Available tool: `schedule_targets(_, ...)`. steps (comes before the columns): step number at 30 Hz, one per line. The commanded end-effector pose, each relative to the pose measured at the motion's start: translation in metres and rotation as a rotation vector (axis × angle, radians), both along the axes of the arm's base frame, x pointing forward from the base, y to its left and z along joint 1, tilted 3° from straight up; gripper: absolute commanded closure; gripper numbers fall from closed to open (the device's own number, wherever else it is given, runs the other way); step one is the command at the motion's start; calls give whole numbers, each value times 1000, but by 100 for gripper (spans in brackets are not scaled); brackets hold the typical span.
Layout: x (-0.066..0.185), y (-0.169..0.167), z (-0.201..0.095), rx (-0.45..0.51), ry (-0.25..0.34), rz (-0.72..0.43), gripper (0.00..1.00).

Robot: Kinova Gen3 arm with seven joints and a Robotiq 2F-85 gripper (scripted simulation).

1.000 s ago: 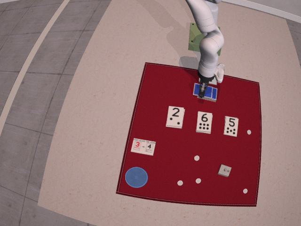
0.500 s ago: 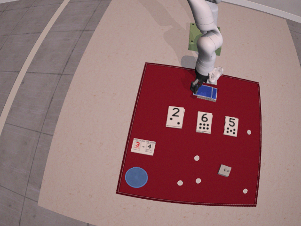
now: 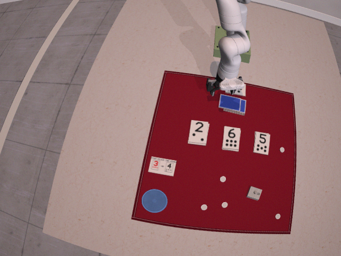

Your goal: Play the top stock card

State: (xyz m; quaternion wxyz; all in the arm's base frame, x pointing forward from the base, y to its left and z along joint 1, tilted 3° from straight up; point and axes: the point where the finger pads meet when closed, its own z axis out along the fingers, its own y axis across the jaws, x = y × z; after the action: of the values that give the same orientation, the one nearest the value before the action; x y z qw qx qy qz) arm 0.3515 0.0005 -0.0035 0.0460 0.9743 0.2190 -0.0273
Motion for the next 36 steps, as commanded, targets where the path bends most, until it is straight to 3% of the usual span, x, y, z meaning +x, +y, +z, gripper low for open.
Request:
schedule_targets(1, 5, 1, 8, -17, -41, -180, 15)
schedule_targets(8, 5, -4, 18, -22, -85, -618, 15)
schedule_targets(10, 5, -4, 18, -22, -85, -618, 15)
schedule_targets(24, 12, -4, 35, 4, -162, -1382, 15)
schedule_targets(27, 13, -4, 37, 8, -166, -1425, 15)
schedule_targets(36, 16, -1, 45, 31, -178, -1728, 15)
